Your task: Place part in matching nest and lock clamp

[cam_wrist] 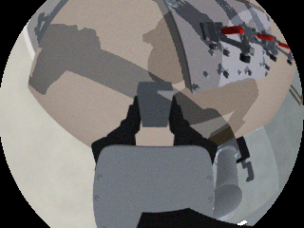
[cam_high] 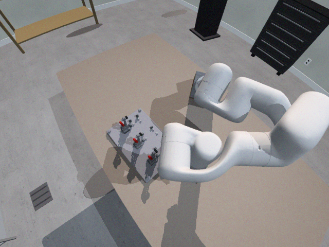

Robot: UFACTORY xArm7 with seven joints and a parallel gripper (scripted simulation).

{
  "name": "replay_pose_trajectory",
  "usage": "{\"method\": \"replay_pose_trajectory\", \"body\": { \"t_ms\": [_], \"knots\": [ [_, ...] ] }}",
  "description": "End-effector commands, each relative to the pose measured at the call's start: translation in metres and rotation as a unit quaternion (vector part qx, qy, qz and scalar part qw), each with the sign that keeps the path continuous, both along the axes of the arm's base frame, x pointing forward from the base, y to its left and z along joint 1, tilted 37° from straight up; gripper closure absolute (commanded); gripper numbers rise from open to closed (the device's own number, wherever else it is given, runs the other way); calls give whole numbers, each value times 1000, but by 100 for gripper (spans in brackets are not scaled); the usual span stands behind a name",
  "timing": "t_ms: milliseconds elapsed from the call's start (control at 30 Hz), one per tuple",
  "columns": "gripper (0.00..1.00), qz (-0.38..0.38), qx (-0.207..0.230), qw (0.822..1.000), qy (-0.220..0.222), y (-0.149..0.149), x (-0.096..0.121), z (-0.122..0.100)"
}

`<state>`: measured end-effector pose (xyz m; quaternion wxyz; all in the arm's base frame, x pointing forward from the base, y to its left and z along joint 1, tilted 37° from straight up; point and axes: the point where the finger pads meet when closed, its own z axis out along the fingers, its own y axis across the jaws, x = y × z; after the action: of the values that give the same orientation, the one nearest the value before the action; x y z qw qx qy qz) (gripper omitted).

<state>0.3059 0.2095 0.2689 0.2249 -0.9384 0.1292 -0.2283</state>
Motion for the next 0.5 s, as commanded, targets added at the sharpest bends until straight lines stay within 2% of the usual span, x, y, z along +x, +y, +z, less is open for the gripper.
{"method": "replay_pose_trajectory", "body": {
  "t_ms": [0,467],
  "knots": [
    [100,0,0,1000,-1,-2,-2,5],
    [100,0,0,1000,-1,-7,-9,15]
  ]
}}
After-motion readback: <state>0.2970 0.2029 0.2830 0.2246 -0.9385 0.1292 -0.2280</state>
